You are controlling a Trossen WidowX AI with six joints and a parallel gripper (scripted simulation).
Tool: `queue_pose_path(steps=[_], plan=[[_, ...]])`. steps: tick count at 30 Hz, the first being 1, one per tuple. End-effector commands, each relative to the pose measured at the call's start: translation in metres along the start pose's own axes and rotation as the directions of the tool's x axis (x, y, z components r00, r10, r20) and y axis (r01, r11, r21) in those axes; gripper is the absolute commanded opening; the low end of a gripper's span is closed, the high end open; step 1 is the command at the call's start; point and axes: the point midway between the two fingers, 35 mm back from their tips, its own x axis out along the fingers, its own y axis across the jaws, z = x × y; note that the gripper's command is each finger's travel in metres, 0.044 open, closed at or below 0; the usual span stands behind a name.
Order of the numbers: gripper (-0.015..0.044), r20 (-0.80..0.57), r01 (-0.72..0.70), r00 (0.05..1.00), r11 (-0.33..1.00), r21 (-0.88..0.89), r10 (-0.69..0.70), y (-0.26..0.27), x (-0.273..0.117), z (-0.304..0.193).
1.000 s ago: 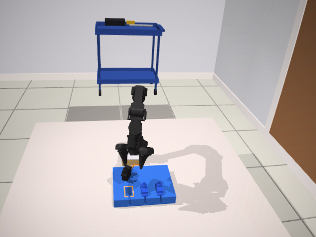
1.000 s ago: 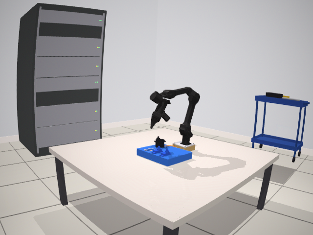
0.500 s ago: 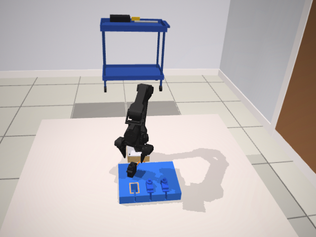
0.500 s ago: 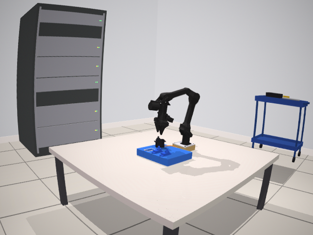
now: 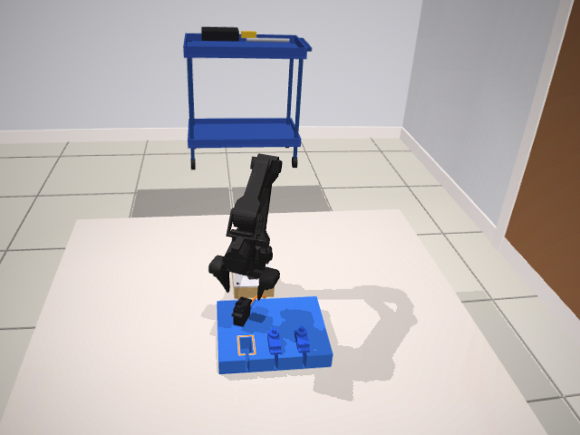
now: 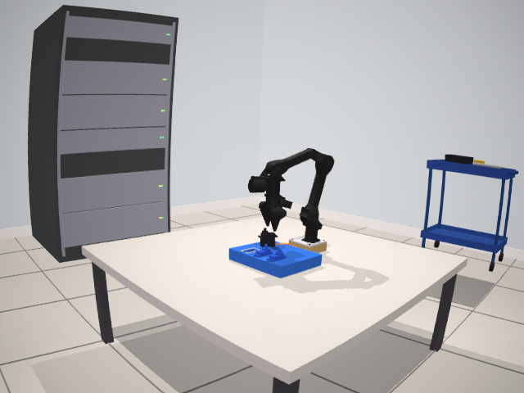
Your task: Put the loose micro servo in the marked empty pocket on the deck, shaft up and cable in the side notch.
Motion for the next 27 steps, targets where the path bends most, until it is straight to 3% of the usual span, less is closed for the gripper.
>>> queue_pose_path(steps=[1, 18, 27], plan=[[0.0440, 0.008, 0.004, 1.000, 1.000, -0.005, -0.004, -0.001, 0.008, 0.001], [0.0440, 0.008, 0.004, 1.000, 1.000, -0.005, -0.004, -0.001, 0.028, 0.001], [0.0204, 0.008, 0.004, 1.000, 1.000, -0.005, -0.004, -0.001, 0.028, 0.001]])
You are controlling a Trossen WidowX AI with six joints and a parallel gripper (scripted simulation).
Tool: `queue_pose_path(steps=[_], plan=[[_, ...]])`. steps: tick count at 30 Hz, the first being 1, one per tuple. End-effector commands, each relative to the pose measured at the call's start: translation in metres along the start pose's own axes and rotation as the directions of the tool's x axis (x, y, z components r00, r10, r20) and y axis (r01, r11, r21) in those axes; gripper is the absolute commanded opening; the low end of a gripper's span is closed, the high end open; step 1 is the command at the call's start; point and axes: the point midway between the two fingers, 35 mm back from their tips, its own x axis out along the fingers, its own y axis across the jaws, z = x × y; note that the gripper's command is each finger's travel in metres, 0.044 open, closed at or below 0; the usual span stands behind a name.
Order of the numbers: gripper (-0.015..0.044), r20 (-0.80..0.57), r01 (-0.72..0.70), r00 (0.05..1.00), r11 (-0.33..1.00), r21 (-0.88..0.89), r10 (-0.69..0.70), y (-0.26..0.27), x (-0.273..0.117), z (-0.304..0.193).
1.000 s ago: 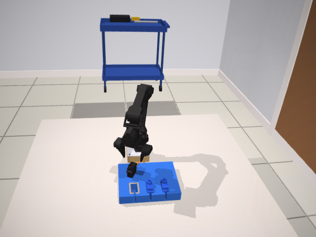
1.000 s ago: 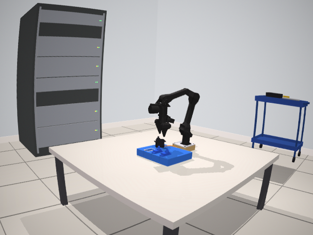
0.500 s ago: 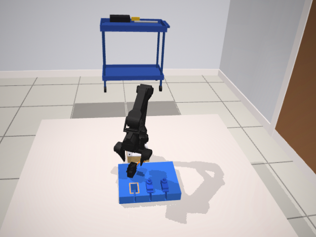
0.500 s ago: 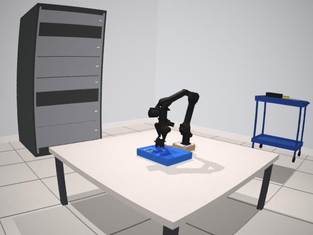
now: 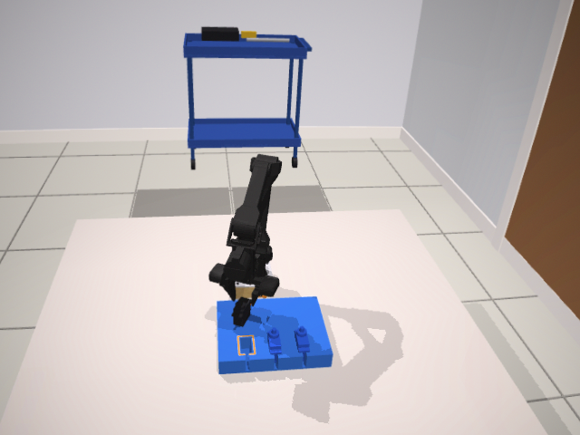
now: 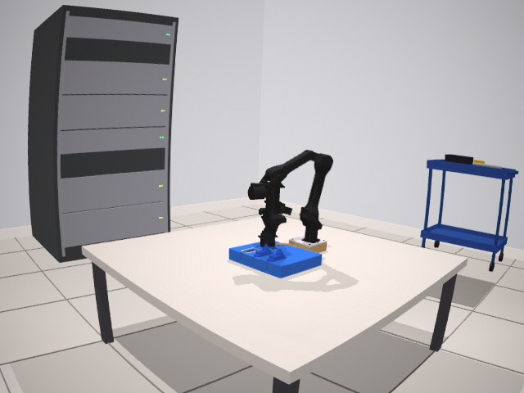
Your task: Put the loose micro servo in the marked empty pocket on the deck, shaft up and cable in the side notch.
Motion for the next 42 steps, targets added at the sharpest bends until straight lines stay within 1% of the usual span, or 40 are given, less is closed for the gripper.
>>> queue_pose_path(steps=[1, 2, 9, 13, 18, 25, 34, 42], plan=[[0.0177, 0.001, 0.005, 1.000, 1.000, 0.001, -0.005, -0.001, 0.001, 0.000], [0.0151, 0.001, 0.005, 1.000, 1.000, 0.001, -0.005, -0.001, 0.001, 0.000], [0.0105, 0.001, 0.005, 1.000, 1.000, 0.001, -0.005, -0.001, 0.001, 0.000], [0.0000, 0.001, 0.005, 1.000, 1.000, 0.001, -0.005, -0.001, -0.007, 0.000], [0.0000, 0.001, 0.005, 1.000, 1.000, 0.001, -0.005, 0.000, -0.028, 0.005], [0.0000, 0.001, 0.005, 1.000, 1.000, 0.001, -0.005, 0.000, -0.029, 0.004], [0.0000, -0.001, 0.005, 1.000, 1.000, 0.000, -0.005, -0.003, -0.030, -0.021], [0.0000, 0.000, 0.006, 1.000, 1.000, 0.006, -0.006, -0.008, -0.030, -0.018]])
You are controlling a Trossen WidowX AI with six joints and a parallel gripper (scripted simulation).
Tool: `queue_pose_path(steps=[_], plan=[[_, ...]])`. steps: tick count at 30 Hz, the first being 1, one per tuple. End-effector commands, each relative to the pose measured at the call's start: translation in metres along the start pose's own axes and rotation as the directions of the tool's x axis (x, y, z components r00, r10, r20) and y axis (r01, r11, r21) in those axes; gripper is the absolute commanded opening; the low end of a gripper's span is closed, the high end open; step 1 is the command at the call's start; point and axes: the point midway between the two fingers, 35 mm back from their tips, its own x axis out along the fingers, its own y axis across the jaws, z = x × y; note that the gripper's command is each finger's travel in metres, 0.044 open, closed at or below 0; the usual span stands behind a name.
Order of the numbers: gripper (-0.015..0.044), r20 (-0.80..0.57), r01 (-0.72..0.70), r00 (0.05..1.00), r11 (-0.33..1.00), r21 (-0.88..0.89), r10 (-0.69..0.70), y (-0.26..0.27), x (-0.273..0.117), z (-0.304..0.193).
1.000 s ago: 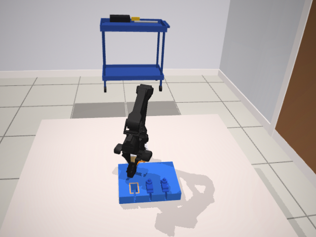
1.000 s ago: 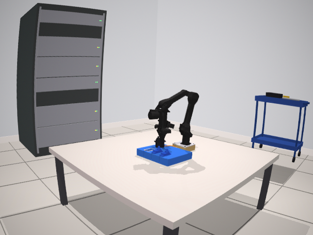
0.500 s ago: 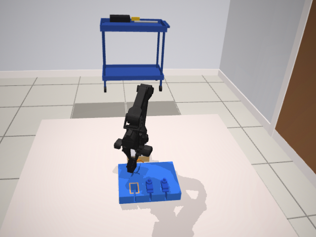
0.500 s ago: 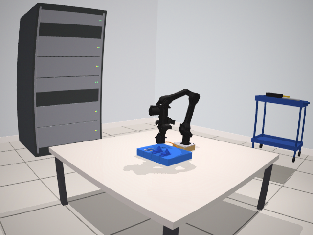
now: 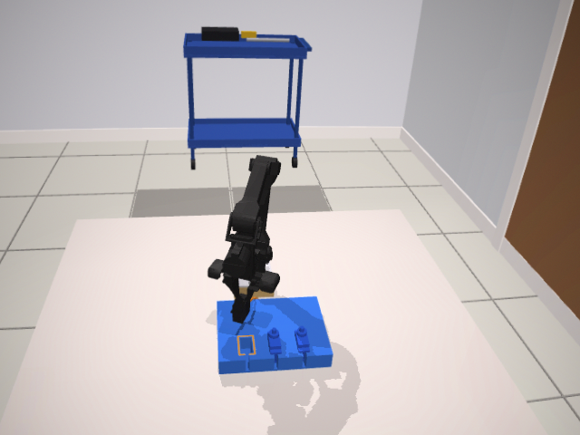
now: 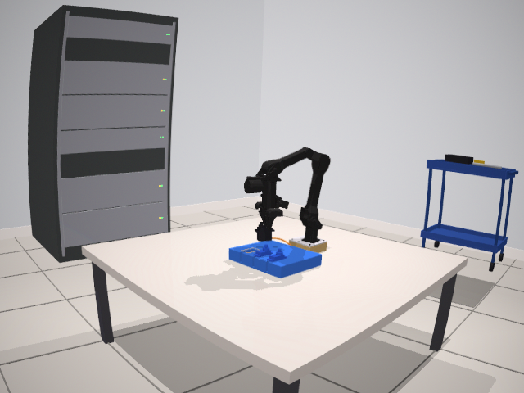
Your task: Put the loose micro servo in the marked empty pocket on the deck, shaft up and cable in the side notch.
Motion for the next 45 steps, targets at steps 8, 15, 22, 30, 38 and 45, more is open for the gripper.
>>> queue_pose_path(steps=[8, 15, 22, 30, 38, 45], plan=[[0.0000, -0.005, 0.004, 1.000, 0.975, 0.222, -0.003, -0.0022, -0.0009, -0.0005], [0.0000, -0.005, 0.005, 1.000, 0.894, 0.449, -0.003, -0.0022, -0.0009, -0.0005], [0.0000, -0.005, 0.005, 1.000, 0.760, 0.650, -0.003, -0.0022, -0.0009, -0.0006], [0.0000, -0.005, 0.005, 1.000, 0.554, 0.833, -0.003, -0.0022, -0.0009, -0.0006], [0.0000, -0.005, 0.006, 1.000, 0.306, 0.952, -0.002, -0.0022, -0.0008, -0.0007], [0.0000, -0.005, 0.005, 1.000, 0.069, 0.998, -0.002, -0.0022, -0.0008, -0.0007]])
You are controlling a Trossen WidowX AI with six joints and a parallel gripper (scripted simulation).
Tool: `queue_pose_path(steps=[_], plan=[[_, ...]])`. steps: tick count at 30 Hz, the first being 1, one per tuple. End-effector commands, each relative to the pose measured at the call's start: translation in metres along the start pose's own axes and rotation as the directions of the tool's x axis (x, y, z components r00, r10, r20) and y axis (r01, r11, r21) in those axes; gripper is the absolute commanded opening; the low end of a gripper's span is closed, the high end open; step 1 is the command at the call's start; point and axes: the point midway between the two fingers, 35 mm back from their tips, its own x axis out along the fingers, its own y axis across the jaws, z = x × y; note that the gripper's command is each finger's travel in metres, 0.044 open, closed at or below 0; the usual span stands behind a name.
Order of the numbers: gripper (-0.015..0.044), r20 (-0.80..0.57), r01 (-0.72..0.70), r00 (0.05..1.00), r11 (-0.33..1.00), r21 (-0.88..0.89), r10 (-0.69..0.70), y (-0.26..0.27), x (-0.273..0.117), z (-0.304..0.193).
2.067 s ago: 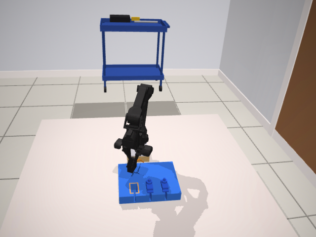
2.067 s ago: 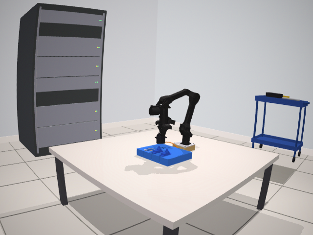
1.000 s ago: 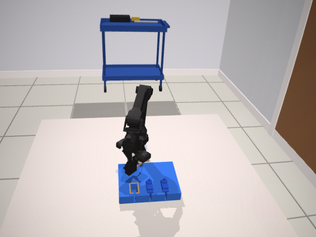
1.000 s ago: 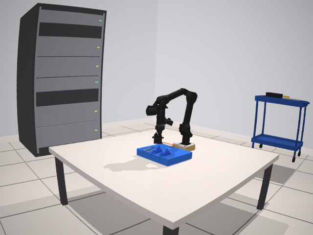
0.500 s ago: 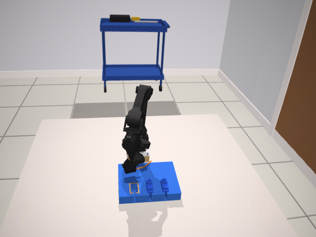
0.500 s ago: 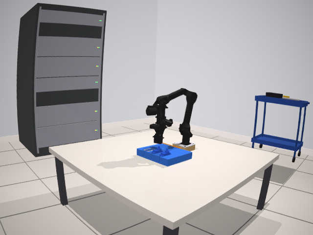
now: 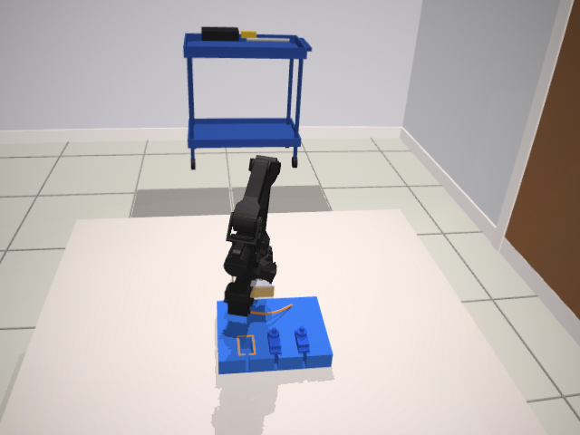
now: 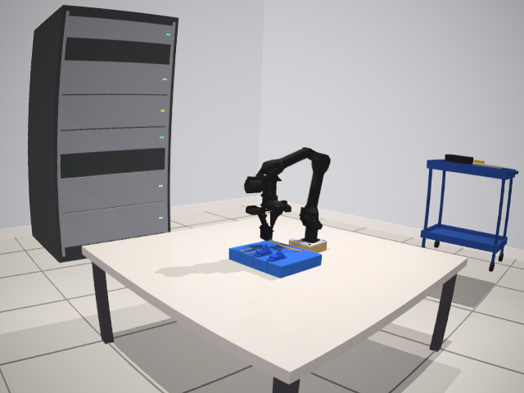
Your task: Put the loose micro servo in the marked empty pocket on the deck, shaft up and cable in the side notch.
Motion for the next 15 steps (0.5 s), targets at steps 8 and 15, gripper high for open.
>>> queue_pose_path(steps=[8, 15], plan=[[0.0000, 0.001, 0.003, 1.000, 0.934, 0.358, -0.004, -0.0006, -0.0005, 0.0004], [0.0000, 0.002, 0.002, 1.000, 0.821, 0.571, -0.004, -0.0006, -0.0005, 0.0004]])
